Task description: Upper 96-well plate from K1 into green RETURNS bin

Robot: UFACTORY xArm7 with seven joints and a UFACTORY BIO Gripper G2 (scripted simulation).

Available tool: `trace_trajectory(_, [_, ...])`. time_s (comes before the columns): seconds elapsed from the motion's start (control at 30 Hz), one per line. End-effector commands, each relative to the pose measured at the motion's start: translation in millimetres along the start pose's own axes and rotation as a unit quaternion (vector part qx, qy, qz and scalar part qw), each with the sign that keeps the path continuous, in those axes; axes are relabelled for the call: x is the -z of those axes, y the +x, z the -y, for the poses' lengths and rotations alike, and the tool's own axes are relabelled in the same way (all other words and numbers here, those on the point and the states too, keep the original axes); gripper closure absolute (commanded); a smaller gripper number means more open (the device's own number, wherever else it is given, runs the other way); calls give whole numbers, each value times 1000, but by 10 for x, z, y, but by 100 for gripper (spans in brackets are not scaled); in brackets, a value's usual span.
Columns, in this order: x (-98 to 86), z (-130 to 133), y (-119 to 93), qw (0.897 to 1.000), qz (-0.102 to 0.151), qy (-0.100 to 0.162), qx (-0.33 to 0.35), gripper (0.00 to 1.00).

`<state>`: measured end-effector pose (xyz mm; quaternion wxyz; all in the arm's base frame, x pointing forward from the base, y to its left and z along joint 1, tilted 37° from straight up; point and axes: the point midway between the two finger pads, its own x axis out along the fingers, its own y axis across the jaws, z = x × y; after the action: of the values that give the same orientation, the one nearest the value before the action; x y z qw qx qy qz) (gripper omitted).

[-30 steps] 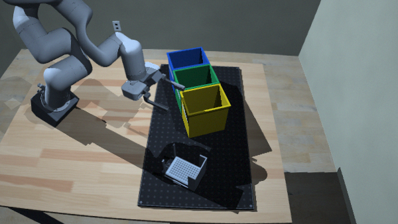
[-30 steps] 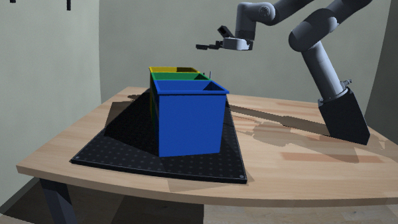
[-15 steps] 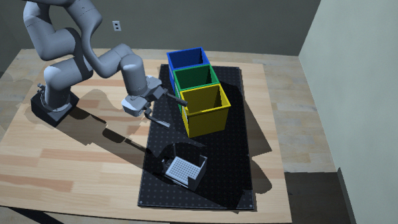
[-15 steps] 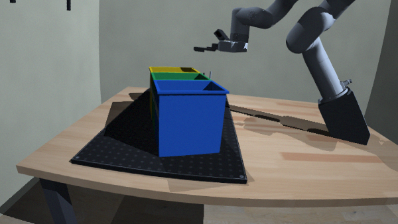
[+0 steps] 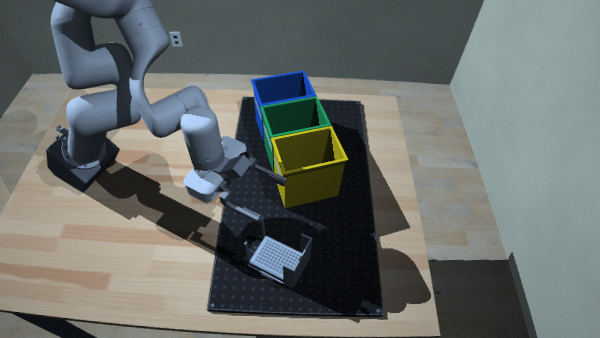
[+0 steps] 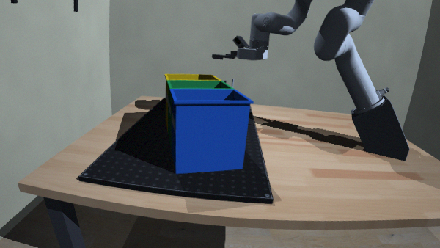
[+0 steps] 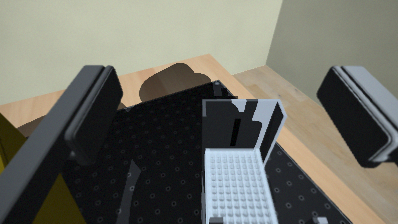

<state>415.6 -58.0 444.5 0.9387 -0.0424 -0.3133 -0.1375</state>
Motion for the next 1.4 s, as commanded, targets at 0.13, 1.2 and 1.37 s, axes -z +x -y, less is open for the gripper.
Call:
trace_trajectory(0.13, [78,322,307,1000,5,0,-9,63])
trace_trajectory(1.2, [181,397,364,1000,5,0,-9,63])
trace_trajectory(1.37, [248,397,364,1000,5,0,-9,63])
